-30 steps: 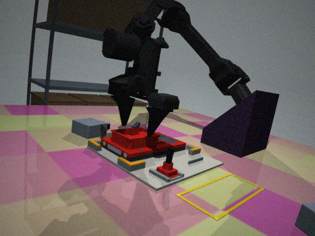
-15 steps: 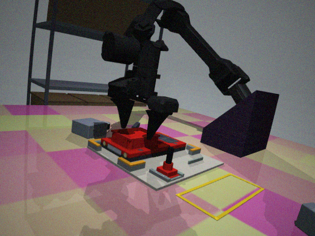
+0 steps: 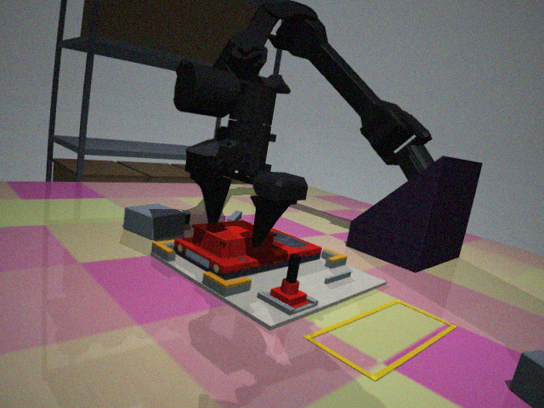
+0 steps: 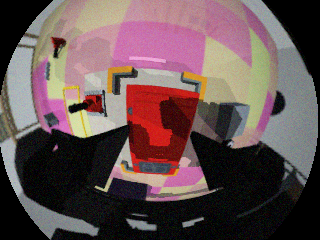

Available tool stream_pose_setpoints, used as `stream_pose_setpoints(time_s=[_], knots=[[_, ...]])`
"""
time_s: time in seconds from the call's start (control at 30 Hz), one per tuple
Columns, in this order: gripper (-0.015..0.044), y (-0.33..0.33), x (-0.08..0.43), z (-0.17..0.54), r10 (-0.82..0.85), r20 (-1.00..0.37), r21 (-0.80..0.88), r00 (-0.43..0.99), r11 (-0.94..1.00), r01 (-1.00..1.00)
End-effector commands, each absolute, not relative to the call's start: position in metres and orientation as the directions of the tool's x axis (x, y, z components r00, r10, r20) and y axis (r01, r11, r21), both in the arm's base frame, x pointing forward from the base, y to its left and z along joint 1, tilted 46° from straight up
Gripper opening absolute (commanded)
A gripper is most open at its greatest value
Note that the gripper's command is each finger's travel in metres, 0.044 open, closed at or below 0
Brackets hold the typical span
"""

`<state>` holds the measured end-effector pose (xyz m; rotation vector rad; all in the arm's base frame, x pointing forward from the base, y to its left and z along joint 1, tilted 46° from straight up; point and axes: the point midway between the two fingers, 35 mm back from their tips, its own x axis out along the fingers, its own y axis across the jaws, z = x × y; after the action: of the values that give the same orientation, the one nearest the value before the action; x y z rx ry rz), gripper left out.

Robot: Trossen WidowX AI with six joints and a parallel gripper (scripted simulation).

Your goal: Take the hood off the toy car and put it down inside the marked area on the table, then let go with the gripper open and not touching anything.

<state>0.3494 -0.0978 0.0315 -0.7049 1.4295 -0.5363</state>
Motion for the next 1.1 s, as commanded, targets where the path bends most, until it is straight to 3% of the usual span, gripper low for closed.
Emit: stream_pose_setpoints(time_s=[0.0, 0.23, 0.33, 0.67, 1.03, 1.07], knots=[[0.044, -0.0998, 0.3485, 0.0281, -0.715, -0.695, -0.719, 0.08, 0.69, -0.087], [0.044, -0.1022, 0.3487, 0.0259, -0.715, -0.695, -0.719, 0.08, 0.689, -0.087], [0.0361, -0.1007, 0.3496, 0.0289, -0.713, -0.696, -0.718, 0.084, 0.691, -0.079], [0.0295, -0.1007, 0.3496, 0.0289, -0.713, -0.696, -0.718, 0.084, 0.691, -0.079], [0.0006, -0.0966, 0.3494, 0.0325, -0.713, -0.697, -0.718, 0.085, 0.692, -0.079], [0.0, -0.0961, 0.3494, 0.0329, -0.712, -0.697, -0.717, 0.085, 0.692, -0.079]])
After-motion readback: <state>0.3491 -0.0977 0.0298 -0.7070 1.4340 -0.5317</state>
